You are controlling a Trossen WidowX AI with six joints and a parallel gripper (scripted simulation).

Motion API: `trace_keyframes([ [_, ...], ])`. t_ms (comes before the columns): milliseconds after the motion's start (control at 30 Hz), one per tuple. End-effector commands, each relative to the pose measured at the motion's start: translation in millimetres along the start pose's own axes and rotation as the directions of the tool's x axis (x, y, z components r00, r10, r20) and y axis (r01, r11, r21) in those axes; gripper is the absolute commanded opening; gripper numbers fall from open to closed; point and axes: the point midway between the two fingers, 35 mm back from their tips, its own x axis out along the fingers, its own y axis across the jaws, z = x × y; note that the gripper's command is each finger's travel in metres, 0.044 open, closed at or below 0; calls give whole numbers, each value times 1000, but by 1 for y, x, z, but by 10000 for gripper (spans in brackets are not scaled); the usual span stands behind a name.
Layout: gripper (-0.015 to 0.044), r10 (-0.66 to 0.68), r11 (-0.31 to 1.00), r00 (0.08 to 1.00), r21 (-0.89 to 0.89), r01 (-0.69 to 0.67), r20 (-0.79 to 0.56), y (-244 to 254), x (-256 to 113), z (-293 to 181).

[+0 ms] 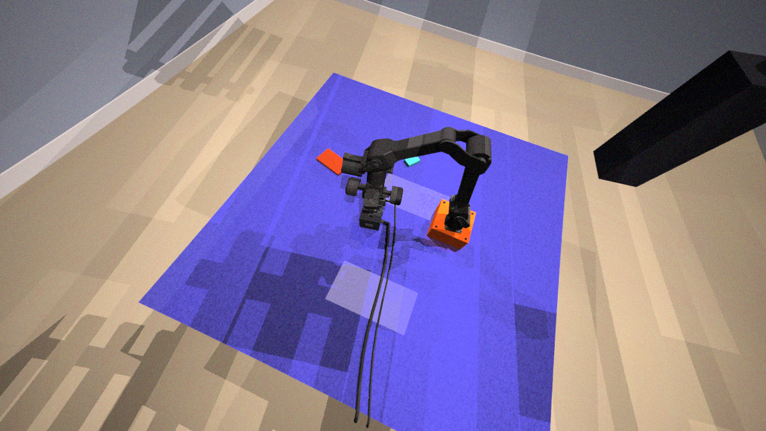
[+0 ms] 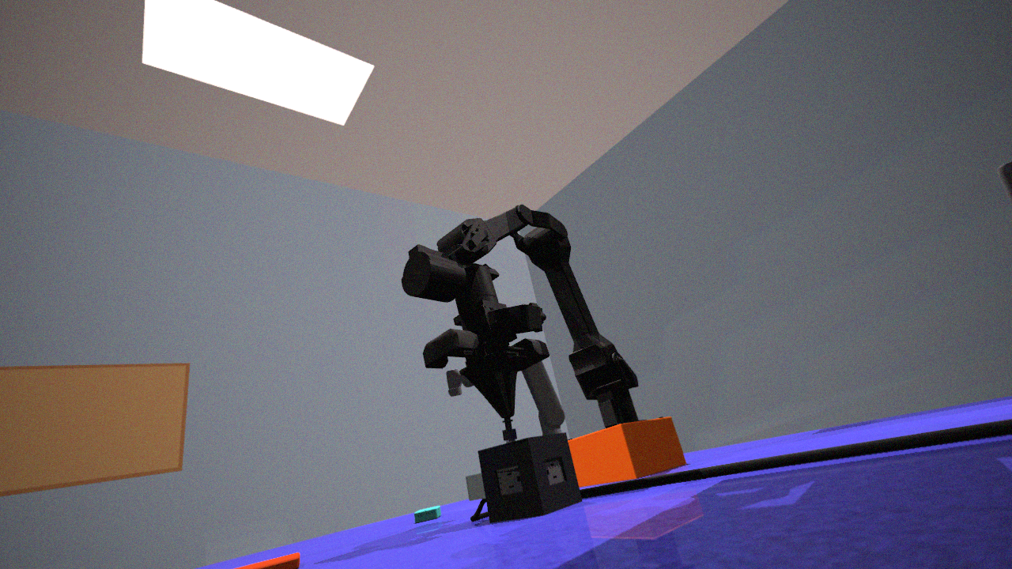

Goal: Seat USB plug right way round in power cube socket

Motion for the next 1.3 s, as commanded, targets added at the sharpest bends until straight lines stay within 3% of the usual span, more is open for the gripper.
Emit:
trace_keyframes([
  [0, 0, 0, 1000, 1000, -5, 0, 4, 0, 1, 0],
  [1267, 0, 0, 1000, 1000, -5, 0, 4, 0, 5, 0],
])
